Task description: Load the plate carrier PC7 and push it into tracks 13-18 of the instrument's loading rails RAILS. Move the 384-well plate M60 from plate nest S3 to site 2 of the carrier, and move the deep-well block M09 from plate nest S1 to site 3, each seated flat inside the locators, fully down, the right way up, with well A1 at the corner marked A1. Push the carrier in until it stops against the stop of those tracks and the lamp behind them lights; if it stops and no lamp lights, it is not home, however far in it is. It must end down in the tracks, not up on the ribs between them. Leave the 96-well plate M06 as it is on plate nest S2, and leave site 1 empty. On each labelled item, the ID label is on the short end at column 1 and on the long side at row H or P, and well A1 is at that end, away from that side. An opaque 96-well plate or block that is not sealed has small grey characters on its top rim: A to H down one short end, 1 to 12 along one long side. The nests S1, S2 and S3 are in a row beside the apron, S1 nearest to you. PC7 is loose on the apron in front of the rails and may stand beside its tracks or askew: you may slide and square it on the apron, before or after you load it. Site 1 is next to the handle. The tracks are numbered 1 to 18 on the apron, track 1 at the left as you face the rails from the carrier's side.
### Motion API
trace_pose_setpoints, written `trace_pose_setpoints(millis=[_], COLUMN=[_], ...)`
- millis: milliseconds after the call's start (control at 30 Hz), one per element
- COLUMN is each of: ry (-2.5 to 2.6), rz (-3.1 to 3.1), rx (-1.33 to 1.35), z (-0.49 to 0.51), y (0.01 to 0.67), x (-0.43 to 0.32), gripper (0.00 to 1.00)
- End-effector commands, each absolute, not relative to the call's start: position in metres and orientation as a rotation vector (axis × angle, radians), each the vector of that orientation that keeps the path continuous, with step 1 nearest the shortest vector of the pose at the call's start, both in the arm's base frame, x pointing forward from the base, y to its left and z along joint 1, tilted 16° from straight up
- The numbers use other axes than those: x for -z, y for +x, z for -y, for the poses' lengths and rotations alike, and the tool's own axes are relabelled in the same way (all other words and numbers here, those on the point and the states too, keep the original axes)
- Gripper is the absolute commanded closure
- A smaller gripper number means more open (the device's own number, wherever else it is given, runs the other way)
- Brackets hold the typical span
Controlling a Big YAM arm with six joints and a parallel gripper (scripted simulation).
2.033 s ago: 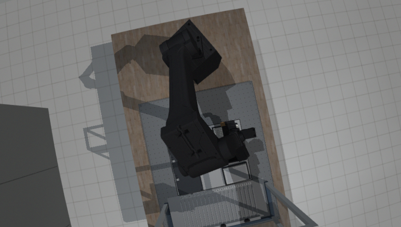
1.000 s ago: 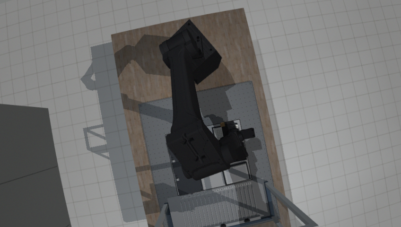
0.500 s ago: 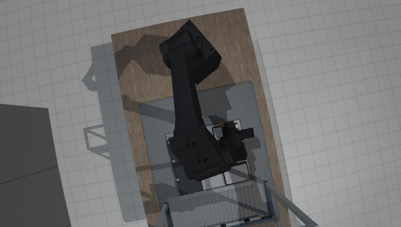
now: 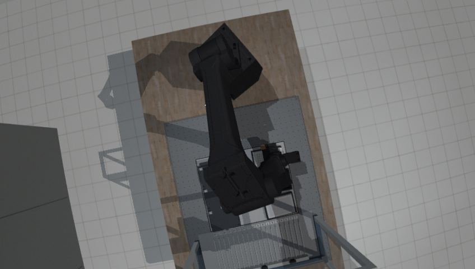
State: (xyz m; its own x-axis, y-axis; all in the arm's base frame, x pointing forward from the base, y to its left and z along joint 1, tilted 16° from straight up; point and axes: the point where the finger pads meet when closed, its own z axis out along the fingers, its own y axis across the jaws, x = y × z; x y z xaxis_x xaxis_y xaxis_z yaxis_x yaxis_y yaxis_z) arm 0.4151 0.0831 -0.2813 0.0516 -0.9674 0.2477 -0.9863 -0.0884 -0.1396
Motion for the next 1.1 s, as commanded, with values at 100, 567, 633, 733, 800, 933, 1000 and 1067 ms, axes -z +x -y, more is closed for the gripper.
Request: trace_pose_setpoints(millis=[100, 567, 633, 733, 800, 933, 1000, 1067], ry=[2.220, 2.220, 2.220, 2.220, 2.220, 2.224, 2.221, 2.218], rz=[2.085, 2.085, 2.085, 2.085, 2.085, 2.079, 2.078, 2.081], rx=[-0.422, -0.422, -0.422, -0.422, -0.422, -0.421, -0.418, -0.417], z=[-0.0767, -0.0768, -0.0768, -0.0768, -0.0768, -0.0735, -0.0732, -0.0731], y=[0.4156, 0.4156, 0.4156, 0.4156, 0.4156, 0.4132, 0.4123, 0.4119], x=[0.2860, 0.2860, 0.2860, 0.2860, 0.2860, 0.2876, 0.2877, 0.2876], gripper=[0.00, 0.00, 0.00, 0.00, 0.00, 0.00, 0.00, 0.00])
